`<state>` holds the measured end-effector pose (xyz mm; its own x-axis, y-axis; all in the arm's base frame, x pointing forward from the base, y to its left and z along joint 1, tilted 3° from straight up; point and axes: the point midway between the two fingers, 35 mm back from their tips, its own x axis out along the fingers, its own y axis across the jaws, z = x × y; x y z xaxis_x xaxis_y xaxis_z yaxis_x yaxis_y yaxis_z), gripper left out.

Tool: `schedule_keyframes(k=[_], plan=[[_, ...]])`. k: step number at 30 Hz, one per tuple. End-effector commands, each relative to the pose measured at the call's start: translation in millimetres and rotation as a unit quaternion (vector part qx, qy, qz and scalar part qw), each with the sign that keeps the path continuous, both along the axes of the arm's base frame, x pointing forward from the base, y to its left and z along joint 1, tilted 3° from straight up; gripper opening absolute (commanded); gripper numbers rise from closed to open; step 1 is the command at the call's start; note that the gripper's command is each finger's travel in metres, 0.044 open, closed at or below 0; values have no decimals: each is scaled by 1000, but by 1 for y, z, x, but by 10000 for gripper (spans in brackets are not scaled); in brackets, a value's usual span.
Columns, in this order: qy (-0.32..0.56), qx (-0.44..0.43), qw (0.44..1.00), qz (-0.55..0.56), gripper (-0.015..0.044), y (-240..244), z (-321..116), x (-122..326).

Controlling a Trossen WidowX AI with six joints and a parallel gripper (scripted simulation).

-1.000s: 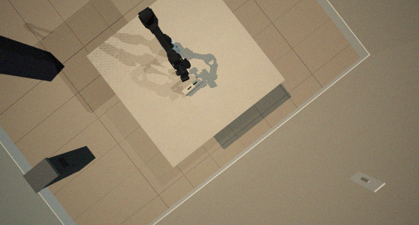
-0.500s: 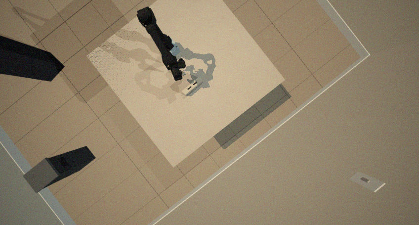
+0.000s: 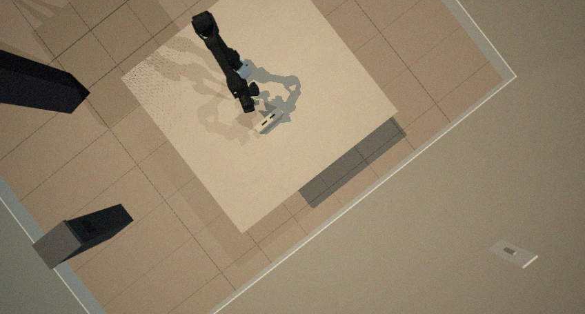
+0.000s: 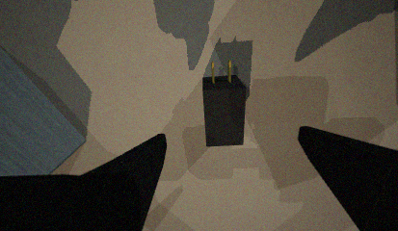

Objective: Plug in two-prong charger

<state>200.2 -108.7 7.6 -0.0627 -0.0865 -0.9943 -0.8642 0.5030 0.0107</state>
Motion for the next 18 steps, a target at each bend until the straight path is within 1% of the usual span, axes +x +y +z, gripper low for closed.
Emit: schedule_keyframes(k=[1, 18], plan=[[3, 4, 1000, -2, 440, 1, -7, -1], [3, 4, 1000, -2, 440, 1, -34, -1]])
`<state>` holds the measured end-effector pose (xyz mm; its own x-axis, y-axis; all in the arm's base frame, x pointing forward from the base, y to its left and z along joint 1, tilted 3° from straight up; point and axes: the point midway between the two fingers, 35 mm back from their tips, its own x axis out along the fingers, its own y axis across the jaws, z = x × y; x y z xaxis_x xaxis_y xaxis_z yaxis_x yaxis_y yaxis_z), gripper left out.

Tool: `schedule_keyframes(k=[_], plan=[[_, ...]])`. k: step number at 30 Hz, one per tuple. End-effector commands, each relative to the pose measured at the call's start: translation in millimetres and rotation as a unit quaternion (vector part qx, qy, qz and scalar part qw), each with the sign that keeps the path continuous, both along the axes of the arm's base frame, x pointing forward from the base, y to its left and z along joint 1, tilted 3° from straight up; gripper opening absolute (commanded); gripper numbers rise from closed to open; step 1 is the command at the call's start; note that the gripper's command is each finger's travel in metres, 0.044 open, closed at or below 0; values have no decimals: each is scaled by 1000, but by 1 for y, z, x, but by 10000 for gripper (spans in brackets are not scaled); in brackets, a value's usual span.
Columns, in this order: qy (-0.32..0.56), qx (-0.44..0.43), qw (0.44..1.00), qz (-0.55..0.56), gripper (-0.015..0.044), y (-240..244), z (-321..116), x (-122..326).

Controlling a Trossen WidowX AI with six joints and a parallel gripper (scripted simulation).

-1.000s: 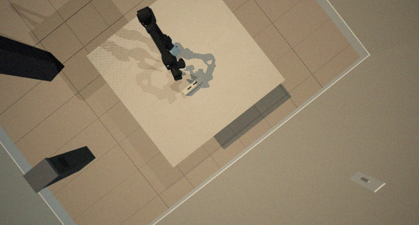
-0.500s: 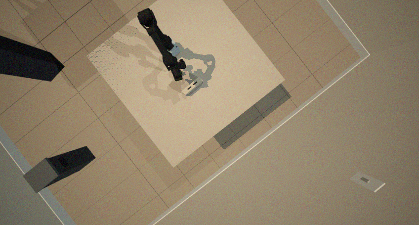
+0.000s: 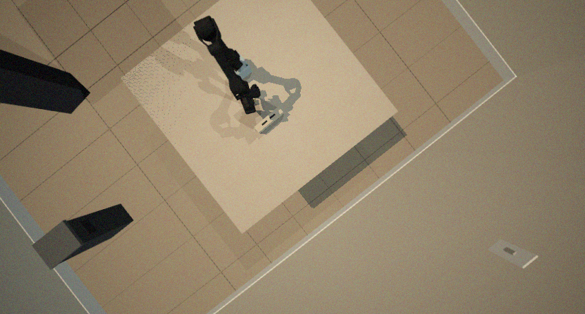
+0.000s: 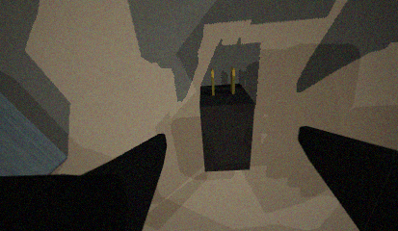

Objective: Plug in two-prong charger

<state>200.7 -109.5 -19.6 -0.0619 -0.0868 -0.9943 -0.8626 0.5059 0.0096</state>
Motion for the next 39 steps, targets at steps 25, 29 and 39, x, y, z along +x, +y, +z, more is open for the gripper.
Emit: schedule_keyframes(k=[25, 29, 39], plan=[[1, 1, 1000, -1, 145, 1, -18, -2], [1, 1, 1000, -1, 118, 1, -18, -2], [2, 2, 1000, -1, 0, 1, -1, 0]])
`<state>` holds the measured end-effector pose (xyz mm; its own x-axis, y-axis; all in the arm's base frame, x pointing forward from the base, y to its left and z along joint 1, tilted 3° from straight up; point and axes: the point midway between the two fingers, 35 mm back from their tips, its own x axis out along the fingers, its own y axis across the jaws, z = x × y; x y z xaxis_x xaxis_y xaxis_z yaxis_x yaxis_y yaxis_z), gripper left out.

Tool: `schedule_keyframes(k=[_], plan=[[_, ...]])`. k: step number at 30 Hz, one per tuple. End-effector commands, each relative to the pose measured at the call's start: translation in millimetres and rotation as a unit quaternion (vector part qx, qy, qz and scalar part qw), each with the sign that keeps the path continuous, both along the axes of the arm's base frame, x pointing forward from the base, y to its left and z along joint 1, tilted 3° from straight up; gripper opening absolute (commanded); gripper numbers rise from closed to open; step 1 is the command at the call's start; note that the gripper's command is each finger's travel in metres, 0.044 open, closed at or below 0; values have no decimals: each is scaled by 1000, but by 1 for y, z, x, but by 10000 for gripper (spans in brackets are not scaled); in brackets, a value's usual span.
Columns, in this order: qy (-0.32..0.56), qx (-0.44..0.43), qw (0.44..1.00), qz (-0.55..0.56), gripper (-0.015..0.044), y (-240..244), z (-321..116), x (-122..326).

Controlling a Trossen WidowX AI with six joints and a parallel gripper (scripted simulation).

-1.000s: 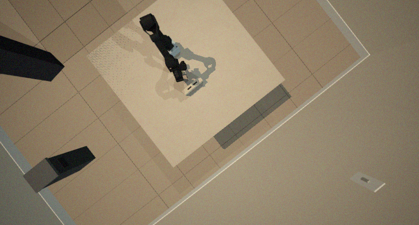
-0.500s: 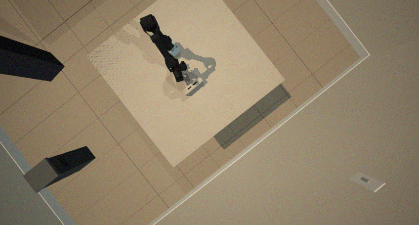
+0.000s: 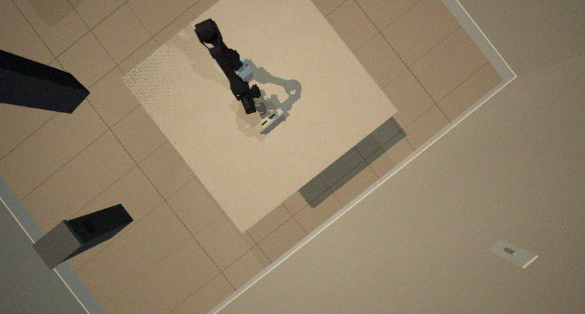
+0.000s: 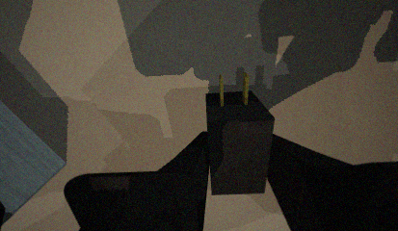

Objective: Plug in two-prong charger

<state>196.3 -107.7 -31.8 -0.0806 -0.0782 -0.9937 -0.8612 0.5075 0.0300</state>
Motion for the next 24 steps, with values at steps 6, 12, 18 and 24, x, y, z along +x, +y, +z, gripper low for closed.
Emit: schedule_keyframes(k=[6, 12, 18, 24], plan=[[-6, -1, 1000, 0, 0, 0, 35, 4], [-6, 0, 1000, -1, 0, 1, 48, 3], [-7, -1, 999, -33, 0, -1, 46, 6], [-9, -2, 997, -79, 0, -2, 43, 10]])
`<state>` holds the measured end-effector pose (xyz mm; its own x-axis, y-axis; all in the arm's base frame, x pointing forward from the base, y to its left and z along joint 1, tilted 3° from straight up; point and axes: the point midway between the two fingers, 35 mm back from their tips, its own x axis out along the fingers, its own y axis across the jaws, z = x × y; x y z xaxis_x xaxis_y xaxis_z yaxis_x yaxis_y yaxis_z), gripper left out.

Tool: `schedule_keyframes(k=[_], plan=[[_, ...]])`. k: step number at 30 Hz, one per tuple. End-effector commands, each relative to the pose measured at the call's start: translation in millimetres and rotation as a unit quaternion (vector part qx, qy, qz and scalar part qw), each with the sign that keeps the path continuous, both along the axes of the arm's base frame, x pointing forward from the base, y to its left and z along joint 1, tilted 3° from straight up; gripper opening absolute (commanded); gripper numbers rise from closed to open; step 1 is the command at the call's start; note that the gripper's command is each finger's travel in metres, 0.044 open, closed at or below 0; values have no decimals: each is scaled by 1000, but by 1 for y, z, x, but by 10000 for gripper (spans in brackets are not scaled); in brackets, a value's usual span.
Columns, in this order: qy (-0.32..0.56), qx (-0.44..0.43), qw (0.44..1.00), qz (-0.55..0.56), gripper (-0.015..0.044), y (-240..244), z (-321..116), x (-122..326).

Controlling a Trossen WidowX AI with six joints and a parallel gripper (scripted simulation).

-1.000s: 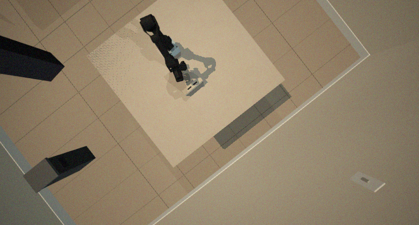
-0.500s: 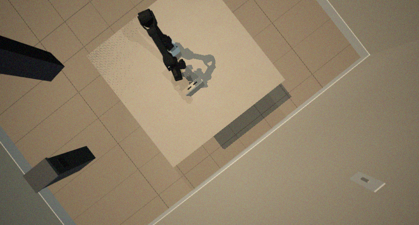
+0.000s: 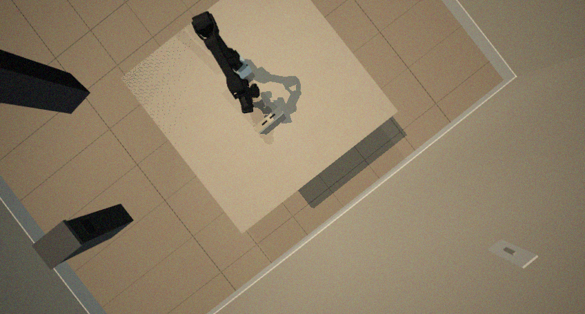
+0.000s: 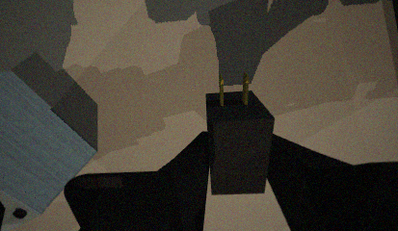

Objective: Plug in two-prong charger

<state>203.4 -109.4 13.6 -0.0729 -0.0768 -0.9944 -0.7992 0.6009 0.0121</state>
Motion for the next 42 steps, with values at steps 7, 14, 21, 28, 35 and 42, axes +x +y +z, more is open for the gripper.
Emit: schedule_keyframes(k=[7, 14, 21, 28, 35, 42], plan=[[-3, 1, 997, -76, 0, -3, -6, 7], [-5, 0, 992, -129, 0, -4, -10, 12], [-6, -2, 983, -182, 0, -6, -14, 16], [-7, -4, 972, -234, 0, -8, -18, 20], [-8, -6, 958, -285, 0, -10, -22, 25], [-9, -8, 942, -336, 0, -12, -27, 29]])
